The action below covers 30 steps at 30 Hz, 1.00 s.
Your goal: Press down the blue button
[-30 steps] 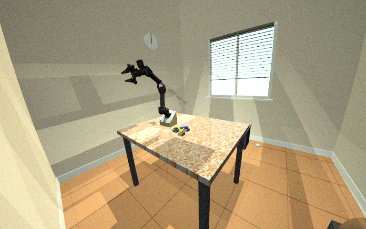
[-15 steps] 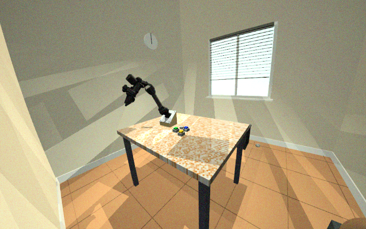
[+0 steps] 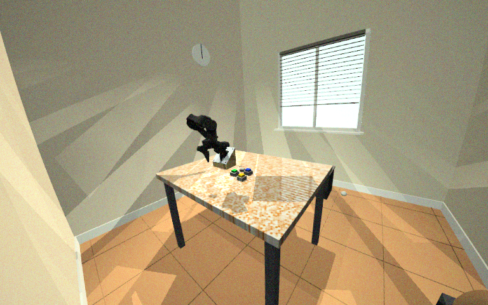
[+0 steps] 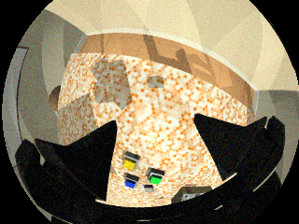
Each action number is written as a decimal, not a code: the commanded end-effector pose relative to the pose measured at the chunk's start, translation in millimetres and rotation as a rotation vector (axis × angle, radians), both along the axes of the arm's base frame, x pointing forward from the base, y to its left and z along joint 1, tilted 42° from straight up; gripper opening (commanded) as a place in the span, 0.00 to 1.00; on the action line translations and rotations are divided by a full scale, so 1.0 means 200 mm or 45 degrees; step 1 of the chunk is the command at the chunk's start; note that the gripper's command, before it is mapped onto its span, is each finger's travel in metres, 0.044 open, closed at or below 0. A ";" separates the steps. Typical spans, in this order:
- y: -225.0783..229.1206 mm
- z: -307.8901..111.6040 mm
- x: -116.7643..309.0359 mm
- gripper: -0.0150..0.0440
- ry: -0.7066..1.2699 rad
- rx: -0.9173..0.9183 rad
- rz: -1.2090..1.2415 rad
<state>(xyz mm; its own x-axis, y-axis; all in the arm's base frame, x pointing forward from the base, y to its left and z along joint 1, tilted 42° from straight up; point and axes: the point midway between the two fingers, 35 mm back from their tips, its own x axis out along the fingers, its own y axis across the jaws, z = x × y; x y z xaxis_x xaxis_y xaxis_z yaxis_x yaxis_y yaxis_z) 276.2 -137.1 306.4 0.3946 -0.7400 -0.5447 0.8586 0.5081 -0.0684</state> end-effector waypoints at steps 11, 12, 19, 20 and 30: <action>0.78 -0.99 0.11 0.93 1.126 -0.100 0.708; 0.83 -1.05 0.08 0.93 1.219 -0.130 0.757; 0.90 -1.14 0.02 0.93 1.350 -0.179 0.822; 0.89 -1.15 0.02 0.89 1.350 -0.179 0.822; 0.69 -1.37 0.06 0.44 1.350 -0.182 0.820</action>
<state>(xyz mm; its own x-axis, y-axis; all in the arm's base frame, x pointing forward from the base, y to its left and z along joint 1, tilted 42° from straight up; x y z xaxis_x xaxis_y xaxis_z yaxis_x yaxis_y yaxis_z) 284.8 2.7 34.0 0.1066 -0.6544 -0.7486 -0.0535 0.7480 -0.6615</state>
